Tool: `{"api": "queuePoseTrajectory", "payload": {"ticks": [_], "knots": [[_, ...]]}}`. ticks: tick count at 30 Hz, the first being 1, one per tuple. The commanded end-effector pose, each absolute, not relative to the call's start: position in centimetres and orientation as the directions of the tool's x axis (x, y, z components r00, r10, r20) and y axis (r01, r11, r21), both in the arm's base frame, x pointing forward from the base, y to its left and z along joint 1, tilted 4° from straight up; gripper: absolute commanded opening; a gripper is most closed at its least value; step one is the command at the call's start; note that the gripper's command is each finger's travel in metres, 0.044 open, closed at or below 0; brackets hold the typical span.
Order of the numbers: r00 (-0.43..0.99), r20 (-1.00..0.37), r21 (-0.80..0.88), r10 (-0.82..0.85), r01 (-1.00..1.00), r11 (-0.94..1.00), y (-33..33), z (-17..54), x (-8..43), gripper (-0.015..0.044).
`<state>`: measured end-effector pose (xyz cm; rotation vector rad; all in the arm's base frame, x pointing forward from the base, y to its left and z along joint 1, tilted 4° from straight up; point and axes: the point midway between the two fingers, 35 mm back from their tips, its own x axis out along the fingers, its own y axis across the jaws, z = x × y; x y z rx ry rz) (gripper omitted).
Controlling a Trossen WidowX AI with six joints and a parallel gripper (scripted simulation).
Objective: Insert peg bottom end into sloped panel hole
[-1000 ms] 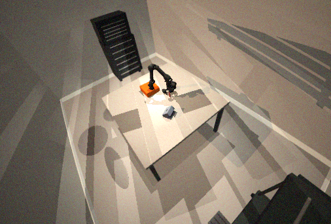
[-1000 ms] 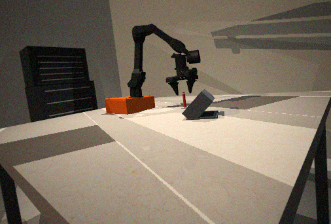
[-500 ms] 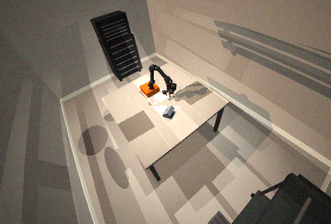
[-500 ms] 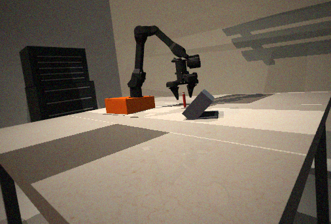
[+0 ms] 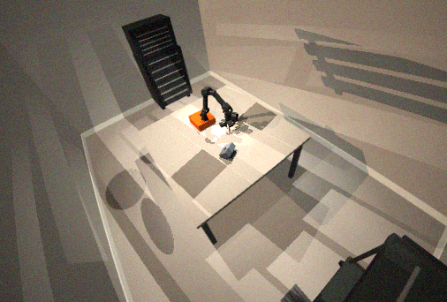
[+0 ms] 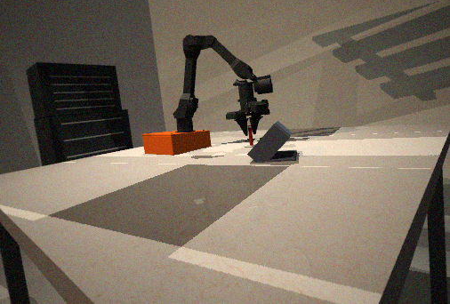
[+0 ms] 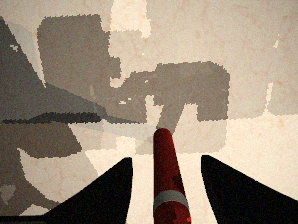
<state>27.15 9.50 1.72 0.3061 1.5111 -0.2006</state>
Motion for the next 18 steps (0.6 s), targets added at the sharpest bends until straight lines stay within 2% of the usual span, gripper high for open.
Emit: {"api": "queuePoseTrajectory", "payload": {"ticks": [1,3,10,18], "knots": [[0.053,-0.997,0.074,0.060,0.317,0.945,9.5,1.7,27.1,0.0099],[0.053,-0.997,0.074,0.060,0.317,0.945,9.5,1.7,27.1,0.0046],[0.053,-0.997,0.074,0.060,0.317,0.945,9.5,1.8,27.1,0.0000],[0.053,-0.997,0.075,0.061,0.319,0.945,9.4,4.8,27.3,0.0000]]}}
